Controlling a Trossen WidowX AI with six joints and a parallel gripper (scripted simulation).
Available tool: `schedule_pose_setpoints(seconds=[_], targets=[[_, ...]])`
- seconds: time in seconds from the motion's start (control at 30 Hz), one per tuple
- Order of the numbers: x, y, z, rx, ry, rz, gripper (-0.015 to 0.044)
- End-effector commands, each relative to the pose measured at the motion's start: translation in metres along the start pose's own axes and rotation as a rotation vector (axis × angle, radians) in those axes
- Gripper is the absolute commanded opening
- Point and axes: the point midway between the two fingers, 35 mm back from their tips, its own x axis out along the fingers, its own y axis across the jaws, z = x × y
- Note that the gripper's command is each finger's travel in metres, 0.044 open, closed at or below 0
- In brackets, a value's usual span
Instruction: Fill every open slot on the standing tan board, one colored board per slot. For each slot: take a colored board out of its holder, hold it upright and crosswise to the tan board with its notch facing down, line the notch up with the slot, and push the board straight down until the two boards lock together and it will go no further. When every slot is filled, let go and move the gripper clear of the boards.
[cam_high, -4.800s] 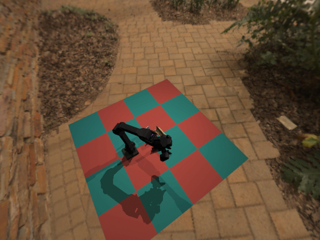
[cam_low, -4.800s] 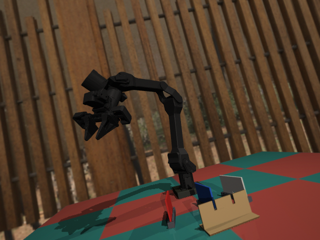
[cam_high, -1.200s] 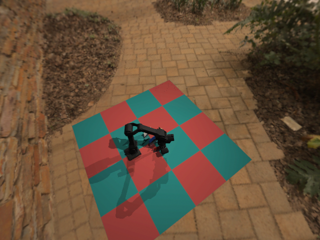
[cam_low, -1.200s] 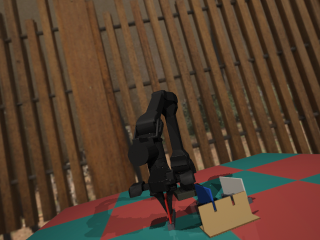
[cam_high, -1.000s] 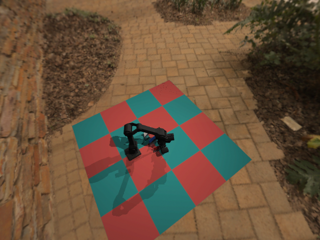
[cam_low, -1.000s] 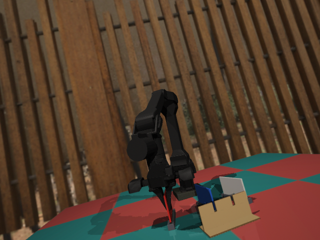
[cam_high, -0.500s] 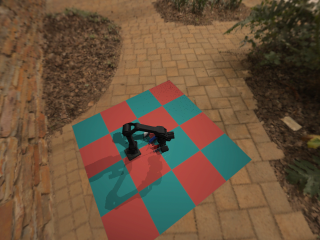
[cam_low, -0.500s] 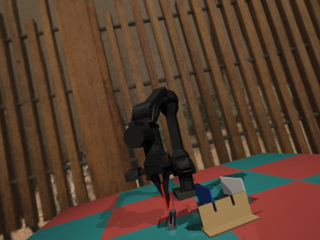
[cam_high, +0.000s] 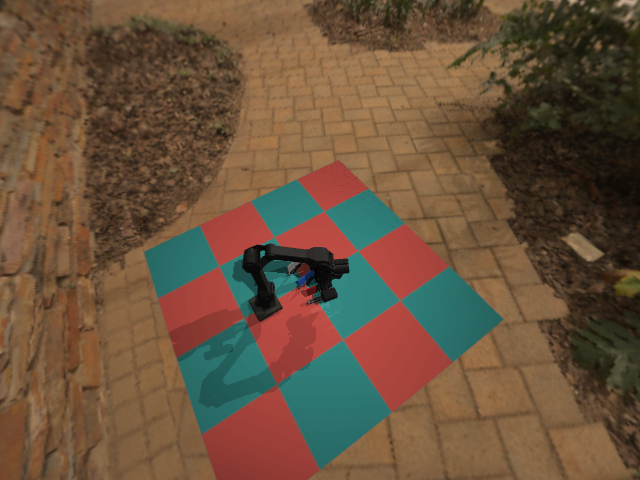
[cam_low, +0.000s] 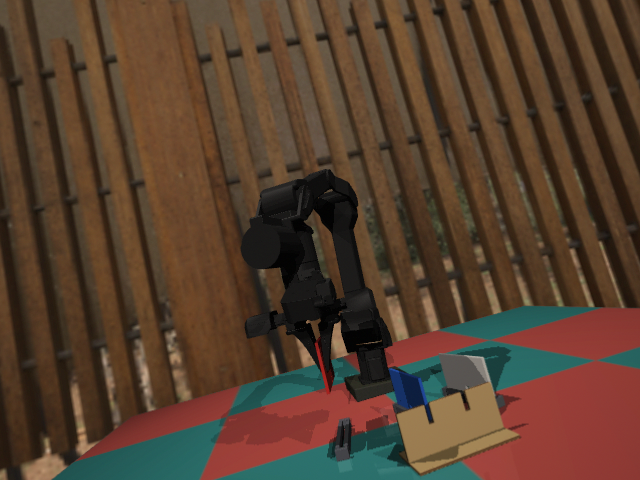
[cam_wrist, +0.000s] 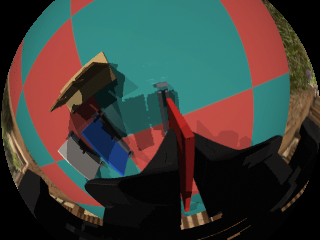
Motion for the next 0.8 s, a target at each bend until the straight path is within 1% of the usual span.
schedule_pose_setpoints(seconds=[0.0, 0.77], targets=[[-0.009, 0.0, 0.0, -0.005, -0.004, -0.001, 0.0], [-0.014, 0.03, 0.034, -0.098, -0.009, -0.005, 0.0]])
